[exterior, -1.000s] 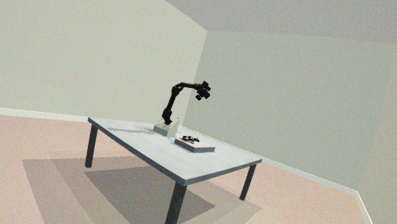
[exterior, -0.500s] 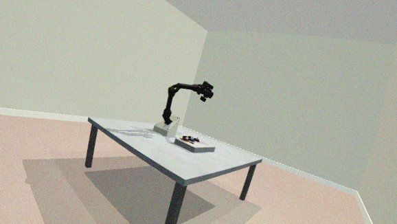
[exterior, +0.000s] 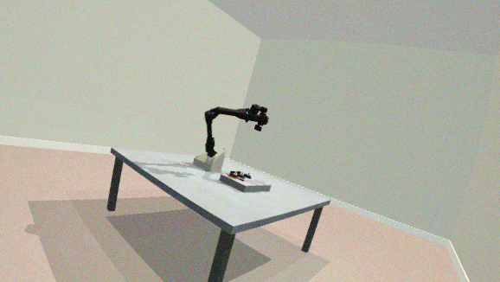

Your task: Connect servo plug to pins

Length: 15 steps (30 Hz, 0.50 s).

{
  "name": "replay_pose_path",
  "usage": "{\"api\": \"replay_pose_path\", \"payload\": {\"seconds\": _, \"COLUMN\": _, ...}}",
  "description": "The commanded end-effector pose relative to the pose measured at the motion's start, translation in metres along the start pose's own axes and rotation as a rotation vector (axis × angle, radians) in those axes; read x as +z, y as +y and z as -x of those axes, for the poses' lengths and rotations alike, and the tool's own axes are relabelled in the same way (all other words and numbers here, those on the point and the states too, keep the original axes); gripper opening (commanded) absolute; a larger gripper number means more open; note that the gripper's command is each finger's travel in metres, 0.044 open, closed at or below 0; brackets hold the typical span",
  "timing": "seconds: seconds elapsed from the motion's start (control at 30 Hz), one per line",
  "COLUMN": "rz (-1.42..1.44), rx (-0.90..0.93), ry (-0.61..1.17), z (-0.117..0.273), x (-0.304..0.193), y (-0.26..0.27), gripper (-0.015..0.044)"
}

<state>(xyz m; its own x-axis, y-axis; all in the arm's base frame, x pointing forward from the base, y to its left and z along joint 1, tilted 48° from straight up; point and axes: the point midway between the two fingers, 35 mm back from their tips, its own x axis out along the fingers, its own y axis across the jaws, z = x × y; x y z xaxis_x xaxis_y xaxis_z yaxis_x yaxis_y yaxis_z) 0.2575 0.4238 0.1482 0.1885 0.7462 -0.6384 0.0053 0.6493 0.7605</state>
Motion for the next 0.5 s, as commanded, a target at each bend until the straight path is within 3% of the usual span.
{"api": "replay_pose_path", "payload": {"seconds": 0.0, "rz": 0.059, "rx": 0.020, "ry": -0.093, "z": 0.025, "x": 0.029, "y": -0.006, "gripper": 0.0115}}
{"api": "replay_pose_path", "payload": {"seconds": 0.47, "rz": 0.244, "rx": 0.039, "ry": -0.400, "z": 0.119, "x": 0.105, "y": -0.026, "gripper": 0.0115}}
